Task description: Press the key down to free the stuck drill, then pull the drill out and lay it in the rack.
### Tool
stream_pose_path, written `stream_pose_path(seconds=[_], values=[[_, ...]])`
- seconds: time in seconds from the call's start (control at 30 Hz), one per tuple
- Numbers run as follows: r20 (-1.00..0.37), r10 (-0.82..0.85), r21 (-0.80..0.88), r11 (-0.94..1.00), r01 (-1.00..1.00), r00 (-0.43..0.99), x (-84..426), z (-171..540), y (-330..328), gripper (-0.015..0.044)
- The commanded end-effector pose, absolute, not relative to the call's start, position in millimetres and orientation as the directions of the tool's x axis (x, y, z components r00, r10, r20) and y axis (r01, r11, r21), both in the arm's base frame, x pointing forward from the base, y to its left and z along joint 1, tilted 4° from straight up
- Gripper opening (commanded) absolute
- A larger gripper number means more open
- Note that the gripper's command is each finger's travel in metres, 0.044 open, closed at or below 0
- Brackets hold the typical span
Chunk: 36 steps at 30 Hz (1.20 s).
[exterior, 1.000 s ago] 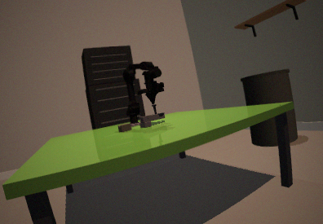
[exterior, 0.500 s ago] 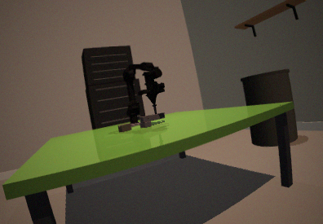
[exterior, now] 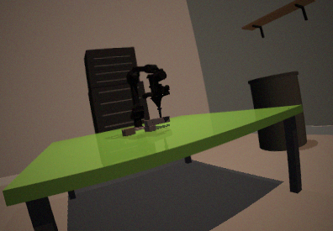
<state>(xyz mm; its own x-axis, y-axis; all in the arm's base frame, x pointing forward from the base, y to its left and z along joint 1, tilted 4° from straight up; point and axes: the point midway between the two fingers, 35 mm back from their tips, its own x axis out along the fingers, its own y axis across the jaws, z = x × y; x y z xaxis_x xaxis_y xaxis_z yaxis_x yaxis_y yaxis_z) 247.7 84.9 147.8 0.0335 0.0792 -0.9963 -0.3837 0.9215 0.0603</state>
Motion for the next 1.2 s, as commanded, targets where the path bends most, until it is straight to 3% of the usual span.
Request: stream_pose_path(seconds=[0.0, 1.17], values=[[-0.998, 0.066, 0.059, 0.921, -0.384, 0.006, 242.8, 138.2, 81.7, 0.0], [-0.998, 0.066, 0.059, 0.921, -0.384, 0.006, 240.5, 122.0, 81.2, 0.0]])
